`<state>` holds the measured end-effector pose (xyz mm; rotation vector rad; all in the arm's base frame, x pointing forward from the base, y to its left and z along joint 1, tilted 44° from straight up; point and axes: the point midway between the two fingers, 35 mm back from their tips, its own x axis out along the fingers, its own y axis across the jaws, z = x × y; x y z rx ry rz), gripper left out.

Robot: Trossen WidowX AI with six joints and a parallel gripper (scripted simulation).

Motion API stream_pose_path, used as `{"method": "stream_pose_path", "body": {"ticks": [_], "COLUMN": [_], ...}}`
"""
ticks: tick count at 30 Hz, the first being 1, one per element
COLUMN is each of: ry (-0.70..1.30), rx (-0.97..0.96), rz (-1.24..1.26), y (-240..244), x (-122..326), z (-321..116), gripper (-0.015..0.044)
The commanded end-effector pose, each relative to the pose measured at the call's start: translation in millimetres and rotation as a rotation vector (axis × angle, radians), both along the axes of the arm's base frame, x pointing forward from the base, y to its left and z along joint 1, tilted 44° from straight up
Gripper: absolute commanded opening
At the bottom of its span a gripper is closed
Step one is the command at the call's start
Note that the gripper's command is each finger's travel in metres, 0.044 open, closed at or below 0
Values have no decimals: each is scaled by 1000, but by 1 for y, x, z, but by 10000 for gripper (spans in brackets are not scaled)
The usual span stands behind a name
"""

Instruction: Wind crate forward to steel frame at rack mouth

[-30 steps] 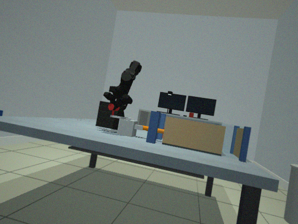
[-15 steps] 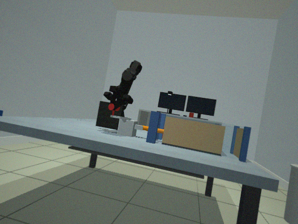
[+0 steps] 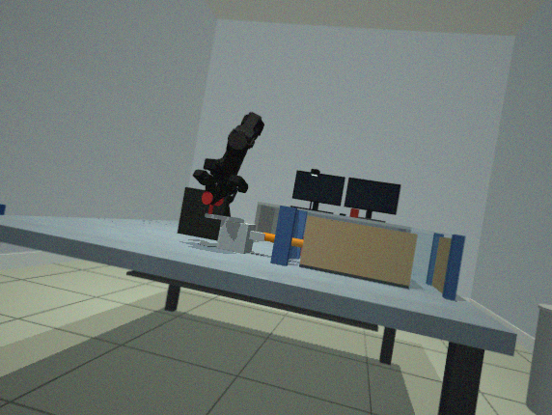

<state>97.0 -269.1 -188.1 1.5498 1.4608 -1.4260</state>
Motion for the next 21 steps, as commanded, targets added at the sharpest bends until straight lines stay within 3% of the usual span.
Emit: {"method": "stream_pose_path", "body": {"ticks": [1, 21], "ry": [-38, -40], "rx": [-19, -20], "rz": [-1, -1], "y": [-8, -18], "x": [18, 43], "z": [-9, -18], "gripper": [0, 0]}}
